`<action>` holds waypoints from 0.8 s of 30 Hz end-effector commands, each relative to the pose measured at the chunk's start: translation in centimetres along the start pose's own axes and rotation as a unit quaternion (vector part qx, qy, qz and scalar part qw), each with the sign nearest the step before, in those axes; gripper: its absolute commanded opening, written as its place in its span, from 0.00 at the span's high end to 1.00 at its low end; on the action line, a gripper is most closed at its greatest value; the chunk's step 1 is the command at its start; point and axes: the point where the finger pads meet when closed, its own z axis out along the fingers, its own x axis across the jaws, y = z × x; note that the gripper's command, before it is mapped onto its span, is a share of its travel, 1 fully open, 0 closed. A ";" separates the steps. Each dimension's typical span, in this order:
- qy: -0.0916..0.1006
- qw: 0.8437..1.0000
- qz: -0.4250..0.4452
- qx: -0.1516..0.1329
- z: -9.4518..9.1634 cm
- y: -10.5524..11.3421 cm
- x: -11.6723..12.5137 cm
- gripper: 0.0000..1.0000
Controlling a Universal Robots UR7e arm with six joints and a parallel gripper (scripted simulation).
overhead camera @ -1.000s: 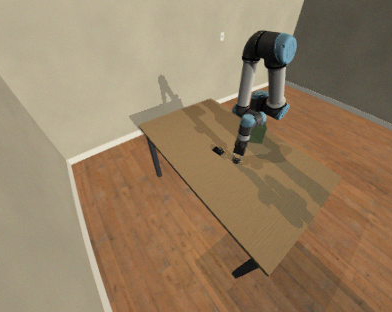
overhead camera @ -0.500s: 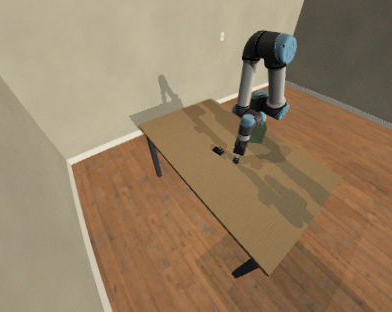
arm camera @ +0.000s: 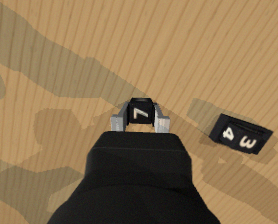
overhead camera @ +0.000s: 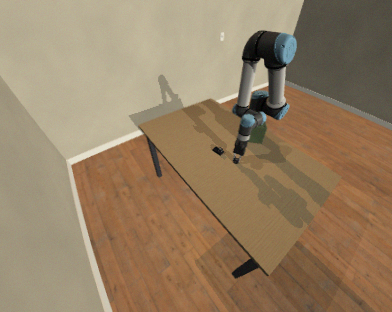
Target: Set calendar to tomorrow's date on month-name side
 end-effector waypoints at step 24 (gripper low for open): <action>0.000 1.000 0.000 0.001 -1.5 0.0 0.0 0.43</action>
